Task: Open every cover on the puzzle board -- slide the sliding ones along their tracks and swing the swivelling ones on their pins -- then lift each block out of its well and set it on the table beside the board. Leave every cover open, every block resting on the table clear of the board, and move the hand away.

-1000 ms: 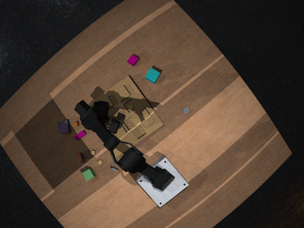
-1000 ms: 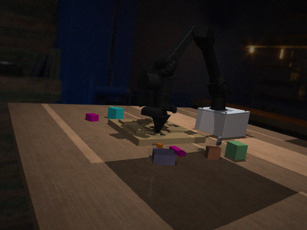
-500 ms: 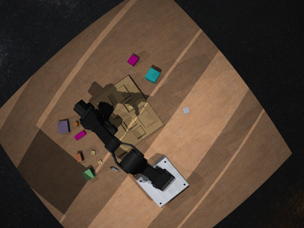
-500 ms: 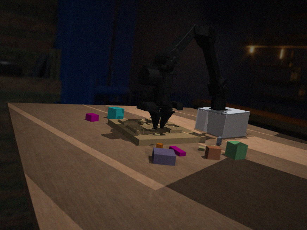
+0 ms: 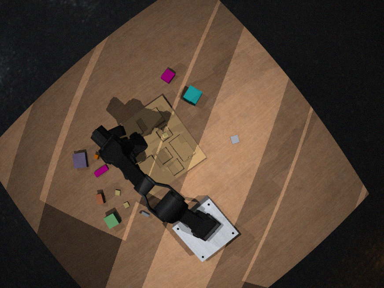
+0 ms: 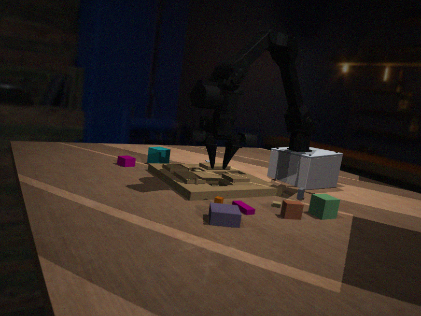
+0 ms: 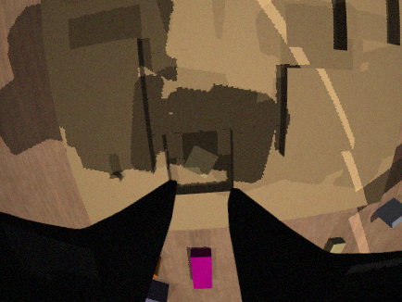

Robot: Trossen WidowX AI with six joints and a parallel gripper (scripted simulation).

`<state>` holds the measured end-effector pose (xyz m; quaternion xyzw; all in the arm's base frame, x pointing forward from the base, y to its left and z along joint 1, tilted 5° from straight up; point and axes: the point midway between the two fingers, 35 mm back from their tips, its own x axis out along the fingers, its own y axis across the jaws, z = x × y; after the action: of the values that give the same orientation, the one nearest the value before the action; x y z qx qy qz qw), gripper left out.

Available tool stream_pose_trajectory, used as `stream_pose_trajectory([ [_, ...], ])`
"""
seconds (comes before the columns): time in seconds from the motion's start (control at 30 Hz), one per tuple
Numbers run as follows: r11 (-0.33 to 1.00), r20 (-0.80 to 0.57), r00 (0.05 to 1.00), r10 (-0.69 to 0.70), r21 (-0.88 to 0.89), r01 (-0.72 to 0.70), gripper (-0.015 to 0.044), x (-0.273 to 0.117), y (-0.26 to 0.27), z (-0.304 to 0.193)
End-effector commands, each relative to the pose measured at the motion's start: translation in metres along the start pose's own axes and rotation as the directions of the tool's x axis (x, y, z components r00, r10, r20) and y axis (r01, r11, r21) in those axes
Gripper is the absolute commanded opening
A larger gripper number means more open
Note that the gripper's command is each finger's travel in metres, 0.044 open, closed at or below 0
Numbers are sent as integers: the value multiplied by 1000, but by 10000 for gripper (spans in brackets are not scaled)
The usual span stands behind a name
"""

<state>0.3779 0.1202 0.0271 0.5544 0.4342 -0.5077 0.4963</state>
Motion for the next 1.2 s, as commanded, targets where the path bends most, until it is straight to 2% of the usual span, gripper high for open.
stream_pose_trajectory([
  [0.0, 994, -6, 1000, 6, 105, -5, 144, -8, 1, -1],
  [0.27, 949, -6, 1000, 6, 315, -3, 144, -19, 1, -1],
  [0.6, 948, -6, 1000, 6, 319, -3, 144, -6, 1, 0],
  [1.17, 995, -6, 1000, 6, 101, -5, 144, -3, 1, -1],
])
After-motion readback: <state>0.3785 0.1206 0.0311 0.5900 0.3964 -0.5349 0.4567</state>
